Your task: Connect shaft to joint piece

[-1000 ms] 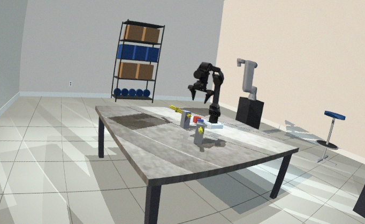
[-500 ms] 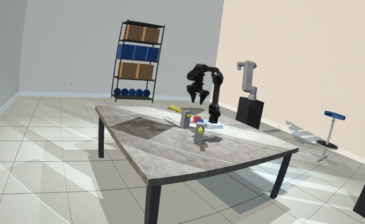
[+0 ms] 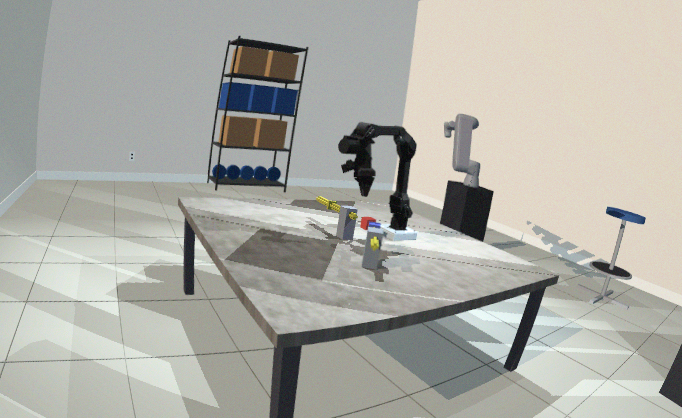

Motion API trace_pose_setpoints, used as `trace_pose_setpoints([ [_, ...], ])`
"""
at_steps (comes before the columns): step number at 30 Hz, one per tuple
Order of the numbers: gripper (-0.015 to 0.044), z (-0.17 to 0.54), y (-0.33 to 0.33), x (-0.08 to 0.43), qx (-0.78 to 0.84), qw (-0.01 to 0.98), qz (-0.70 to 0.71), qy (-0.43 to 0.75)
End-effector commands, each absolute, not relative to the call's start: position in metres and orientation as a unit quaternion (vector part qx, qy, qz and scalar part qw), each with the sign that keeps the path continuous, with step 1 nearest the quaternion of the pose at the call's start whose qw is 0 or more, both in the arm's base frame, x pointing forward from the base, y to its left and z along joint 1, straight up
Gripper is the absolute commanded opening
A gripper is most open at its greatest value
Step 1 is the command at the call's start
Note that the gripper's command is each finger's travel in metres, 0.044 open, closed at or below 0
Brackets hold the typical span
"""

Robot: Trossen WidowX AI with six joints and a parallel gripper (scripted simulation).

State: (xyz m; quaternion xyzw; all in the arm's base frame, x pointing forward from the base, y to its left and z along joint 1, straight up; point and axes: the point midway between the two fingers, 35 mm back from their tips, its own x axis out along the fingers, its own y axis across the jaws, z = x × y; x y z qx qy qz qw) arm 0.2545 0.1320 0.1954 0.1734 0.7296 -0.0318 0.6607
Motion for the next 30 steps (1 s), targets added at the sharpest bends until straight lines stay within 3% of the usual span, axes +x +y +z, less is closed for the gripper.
trace_pose_setpoints([
  [1, 0.0440, 0.193, 0.128, 0.255, 0.219, 0.644, -0.061, 0.730],
  [30, 0.0440, 0.172, 0.089, 0.263, 0.552, 0.398, -0.309, 0.664],
])
